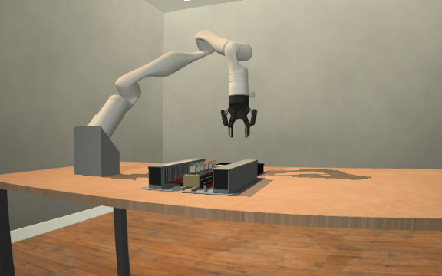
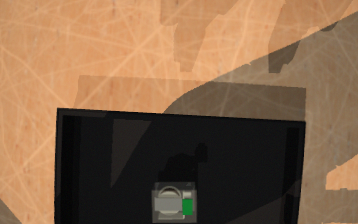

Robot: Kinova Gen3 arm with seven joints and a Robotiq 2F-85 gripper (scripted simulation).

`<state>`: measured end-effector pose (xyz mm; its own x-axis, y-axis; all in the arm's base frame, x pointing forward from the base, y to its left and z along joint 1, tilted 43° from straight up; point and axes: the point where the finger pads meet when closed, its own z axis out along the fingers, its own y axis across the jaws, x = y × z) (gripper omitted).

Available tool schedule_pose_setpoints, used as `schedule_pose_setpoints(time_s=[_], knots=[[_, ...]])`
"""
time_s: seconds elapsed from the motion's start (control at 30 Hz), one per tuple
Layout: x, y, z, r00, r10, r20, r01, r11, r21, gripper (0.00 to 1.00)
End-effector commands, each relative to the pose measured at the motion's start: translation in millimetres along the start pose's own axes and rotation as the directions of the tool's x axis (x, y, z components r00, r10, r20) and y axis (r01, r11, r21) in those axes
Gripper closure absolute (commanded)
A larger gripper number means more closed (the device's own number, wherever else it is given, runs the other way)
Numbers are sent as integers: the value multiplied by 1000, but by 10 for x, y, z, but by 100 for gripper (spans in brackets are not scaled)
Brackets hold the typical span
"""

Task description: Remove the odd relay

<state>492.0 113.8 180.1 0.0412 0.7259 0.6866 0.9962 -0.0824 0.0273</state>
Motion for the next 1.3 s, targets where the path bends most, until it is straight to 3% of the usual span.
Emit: schedule_pose_setpoints(time_s=[0.0, 1.27], knots=[[-1, 6, -19, 1000, 0, 0, 0, 1000, -2, 39], [-1, 6, -19, 1000, 0, 0, 0, 1000, -2, 39]])
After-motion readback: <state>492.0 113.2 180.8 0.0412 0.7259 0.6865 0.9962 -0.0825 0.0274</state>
